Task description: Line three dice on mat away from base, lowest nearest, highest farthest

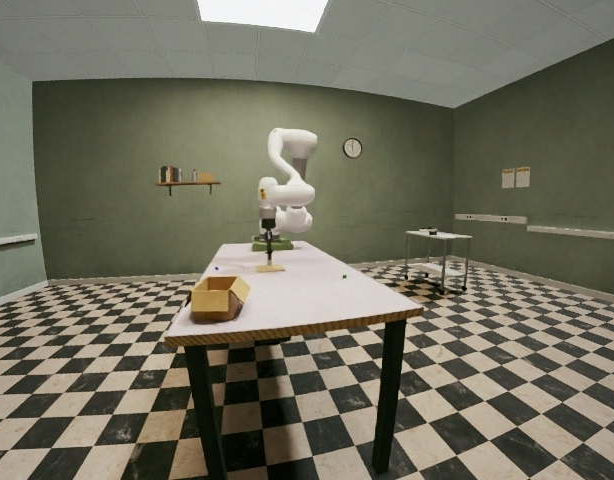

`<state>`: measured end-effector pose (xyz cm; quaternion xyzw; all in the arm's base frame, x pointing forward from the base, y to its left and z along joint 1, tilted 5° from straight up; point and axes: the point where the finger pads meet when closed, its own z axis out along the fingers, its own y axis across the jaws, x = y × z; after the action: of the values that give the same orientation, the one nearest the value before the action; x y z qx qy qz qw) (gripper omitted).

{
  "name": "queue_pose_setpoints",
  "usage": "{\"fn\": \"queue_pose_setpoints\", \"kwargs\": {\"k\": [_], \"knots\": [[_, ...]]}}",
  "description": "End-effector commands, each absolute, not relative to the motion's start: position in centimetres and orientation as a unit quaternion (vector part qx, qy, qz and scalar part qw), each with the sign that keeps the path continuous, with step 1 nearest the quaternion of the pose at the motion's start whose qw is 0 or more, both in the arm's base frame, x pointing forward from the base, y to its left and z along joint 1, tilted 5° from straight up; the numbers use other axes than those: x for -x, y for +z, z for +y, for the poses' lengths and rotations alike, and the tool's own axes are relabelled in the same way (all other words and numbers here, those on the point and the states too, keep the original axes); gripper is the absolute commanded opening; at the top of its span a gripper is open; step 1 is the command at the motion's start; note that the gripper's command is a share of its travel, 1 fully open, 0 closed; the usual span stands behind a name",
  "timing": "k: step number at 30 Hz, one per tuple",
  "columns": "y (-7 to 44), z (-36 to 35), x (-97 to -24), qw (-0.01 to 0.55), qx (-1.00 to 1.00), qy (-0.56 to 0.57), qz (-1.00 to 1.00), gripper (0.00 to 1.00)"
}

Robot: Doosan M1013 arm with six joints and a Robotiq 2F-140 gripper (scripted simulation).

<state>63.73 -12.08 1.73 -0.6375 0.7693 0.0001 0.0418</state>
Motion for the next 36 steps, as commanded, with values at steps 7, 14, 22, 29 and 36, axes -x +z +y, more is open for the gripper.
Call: {"fn": "queue_pose_setpoints", "kwargs": {"k": [7, 14, 22, 29, 36], "knots": [[1.81, -12.08, -63.78, 0.042, 0.637, 0.0, 0.769, 0.18], [1.81, -12.08, -63.78, 0.042, 0.637, 0.0, 0.769, 0.22], [1.81, -12.08, -63.78, 0.042, 0.637, 0.0, 0.769, 0.27], [1.81, -12.08, -63.78, 0.042, 0.637, 0.0, 0.769, 0.27], [2.28, -12.11, -63.74, 0.042, 0.637, 0.0, 0.769, 0.27]]}}
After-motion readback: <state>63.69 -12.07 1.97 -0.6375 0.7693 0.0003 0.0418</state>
